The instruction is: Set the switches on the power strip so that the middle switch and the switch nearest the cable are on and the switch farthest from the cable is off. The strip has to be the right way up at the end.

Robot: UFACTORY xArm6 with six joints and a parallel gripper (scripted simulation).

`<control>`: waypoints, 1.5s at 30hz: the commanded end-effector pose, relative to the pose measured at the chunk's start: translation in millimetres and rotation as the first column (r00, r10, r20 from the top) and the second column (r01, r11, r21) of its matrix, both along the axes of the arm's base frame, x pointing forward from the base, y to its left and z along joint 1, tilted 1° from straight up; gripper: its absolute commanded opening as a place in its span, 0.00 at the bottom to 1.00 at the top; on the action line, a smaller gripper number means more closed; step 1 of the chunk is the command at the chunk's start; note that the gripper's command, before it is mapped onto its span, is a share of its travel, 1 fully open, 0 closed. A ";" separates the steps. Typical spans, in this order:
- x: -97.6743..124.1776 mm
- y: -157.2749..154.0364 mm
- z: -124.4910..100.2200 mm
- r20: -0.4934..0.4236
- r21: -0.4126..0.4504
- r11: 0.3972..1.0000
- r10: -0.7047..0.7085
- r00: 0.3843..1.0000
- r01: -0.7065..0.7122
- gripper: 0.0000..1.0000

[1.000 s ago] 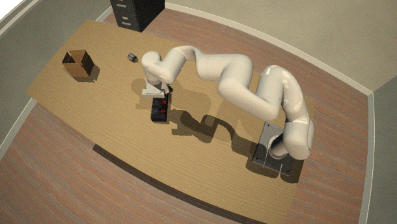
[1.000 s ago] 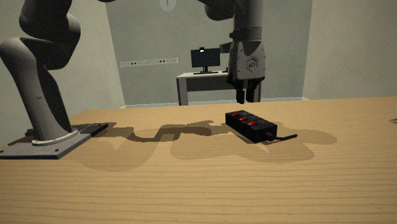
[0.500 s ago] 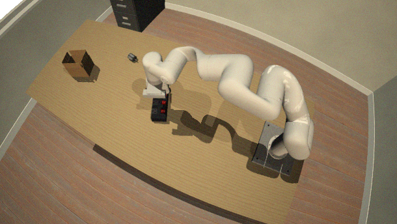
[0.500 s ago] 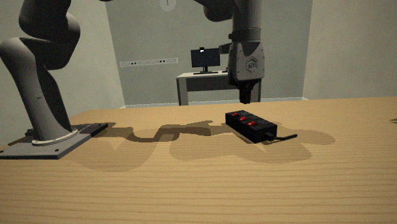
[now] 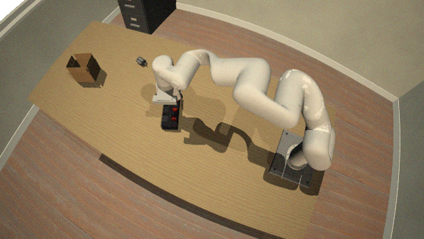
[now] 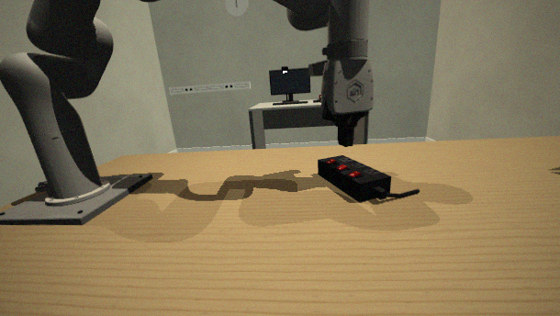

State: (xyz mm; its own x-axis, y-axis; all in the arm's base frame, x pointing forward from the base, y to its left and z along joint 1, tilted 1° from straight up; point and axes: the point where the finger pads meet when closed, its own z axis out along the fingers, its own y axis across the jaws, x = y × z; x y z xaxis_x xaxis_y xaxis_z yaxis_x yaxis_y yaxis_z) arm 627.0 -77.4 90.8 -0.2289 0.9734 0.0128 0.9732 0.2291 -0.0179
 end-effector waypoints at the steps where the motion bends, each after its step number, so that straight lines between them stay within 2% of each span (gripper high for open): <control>1: 1.5 -0.2 2.4 0.006 -0.001 1.000 0.000 1.000 0.000 0.00; 23: 0.9 -0.1 -10.7 0.006 -0.001 1.000 0.000 1.000 0.000 0.00; 45: -0.1 0.1 -35.9 0.006 -0.001 1.000 0.000 1.000 0.000 0.00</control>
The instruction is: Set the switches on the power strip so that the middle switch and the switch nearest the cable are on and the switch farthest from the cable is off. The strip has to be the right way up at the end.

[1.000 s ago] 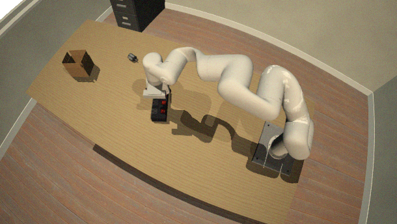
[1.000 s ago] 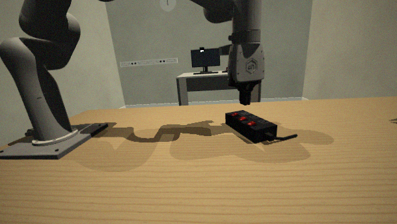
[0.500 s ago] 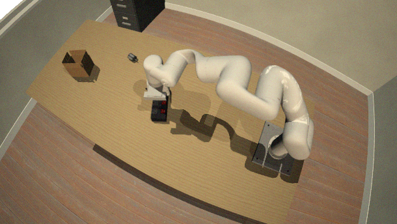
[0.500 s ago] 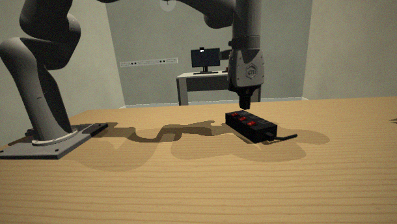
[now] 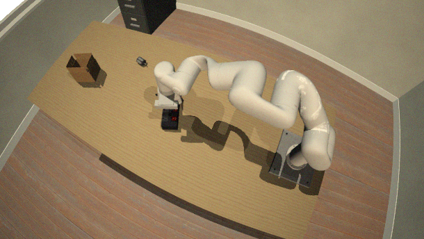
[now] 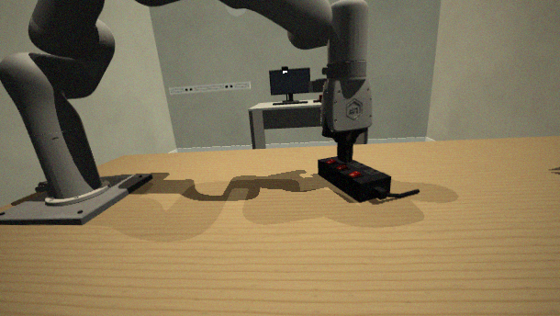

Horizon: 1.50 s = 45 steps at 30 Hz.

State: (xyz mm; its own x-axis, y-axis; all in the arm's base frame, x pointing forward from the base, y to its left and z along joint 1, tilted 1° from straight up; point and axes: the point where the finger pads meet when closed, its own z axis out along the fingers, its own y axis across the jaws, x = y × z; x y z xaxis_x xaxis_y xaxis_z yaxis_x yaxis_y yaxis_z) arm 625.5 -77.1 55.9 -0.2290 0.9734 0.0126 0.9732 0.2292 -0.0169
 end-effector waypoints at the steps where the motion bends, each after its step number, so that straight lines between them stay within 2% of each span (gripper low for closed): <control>1: 1.3 -0.2 -1.8 0.005 -0.001 1.000 0.000 1.000 0.000 0.00; 45: 1.1 -0.1 -6.6 0.005 -0.001 1.000 0.000 1.000 0.000 0.00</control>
